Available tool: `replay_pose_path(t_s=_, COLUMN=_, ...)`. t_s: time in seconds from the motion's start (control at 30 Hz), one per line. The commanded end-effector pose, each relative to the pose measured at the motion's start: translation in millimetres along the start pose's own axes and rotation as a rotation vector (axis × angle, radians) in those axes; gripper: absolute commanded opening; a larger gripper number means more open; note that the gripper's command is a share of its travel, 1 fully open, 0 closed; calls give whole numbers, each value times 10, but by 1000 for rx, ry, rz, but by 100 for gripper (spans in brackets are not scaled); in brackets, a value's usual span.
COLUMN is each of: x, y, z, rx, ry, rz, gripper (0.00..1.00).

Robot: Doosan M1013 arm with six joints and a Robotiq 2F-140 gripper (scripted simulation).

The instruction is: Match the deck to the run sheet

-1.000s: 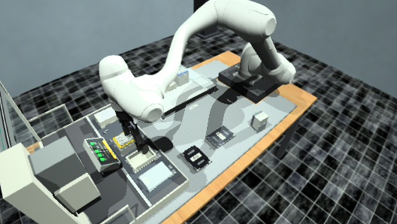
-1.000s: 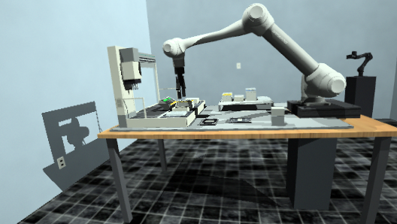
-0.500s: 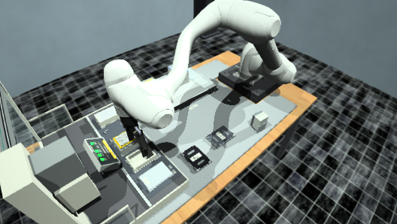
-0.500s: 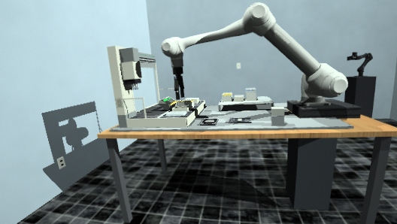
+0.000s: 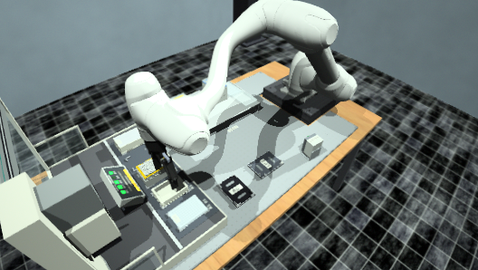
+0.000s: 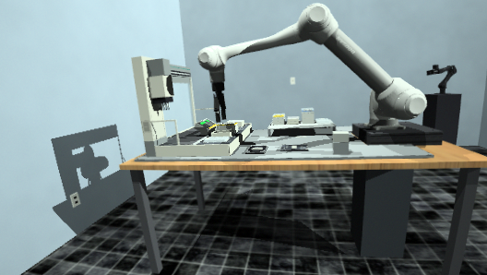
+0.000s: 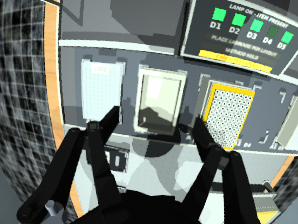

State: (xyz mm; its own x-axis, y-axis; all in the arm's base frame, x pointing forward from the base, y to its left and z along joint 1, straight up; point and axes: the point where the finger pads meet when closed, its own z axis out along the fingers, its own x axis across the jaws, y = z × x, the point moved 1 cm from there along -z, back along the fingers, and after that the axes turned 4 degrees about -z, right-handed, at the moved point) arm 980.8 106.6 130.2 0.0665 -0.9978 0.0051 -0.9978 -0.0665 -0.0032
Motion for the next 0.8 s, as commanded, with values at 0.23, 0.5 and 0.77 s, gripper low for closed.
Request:
replay_pose_path(t_s=0.23, x=-1, y=-3, z=-17, rx=2, ry=-1, rz=0, gripper=79)
replay_pose_path(t_s=0.5, x=-150, y=-14, z=-17, rx=2, ry=-1, rz=0, gripper=79)
replay_pose_path(t_s=0.77, x=-549, y=-42, z=-17, rx=2, ry=-1, rz=0, gripper=79)
